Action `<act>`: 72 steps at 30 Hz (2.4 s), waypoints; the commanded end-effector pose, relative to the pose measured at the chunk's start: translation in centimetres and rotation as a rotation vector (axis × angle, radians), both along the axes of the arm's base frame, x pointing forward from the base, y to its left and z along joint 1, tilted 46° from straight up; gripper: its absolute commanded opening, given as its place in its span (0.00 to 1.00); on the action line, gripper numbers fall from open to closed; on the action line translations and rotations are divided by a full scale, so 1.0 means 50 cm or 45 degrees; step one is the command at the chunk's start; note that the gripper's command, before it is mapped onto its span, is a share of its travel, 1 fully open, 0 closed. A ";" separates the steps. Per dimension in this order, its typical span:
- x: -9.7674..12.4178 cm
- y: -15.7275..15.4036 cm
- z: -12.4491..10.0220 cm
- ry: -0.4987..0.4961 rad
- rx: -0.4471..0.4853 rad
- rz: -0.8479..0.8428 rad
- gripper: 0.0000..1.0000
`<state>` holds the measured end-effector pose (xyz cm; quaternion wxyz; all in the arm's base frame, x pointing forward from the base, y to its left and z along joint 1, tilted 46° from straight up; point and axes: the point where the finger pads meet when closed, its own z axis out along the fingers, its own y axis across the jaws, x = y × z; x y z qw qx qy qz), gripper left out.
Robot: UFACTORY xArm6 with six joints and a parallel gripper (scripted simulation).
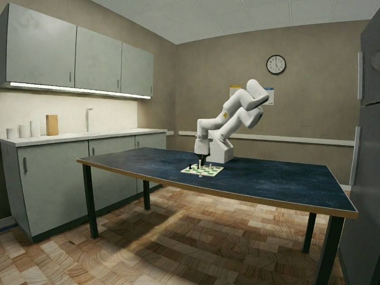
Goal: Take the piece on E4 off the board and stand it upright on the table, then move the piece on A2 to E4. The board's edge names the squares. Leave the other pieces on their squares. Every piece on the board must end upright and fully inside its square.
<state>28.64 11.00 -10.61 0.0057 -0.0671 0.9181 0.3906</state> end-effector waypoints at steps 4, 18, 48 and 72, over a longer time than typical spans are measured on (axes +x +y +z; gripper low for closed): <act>0.002 -0.001 0.001 -0.002 -0.001 -0.001 0.00; 0.002 0.002 -0.003 -0.002 -0.001 -0.001 0.00; 0.001 0.005 -0.006 -0.002 -0.001 -0.001 0.00; 0.001 0.005 -0.006 -0.002 -0.001 -0.001 0.15</act>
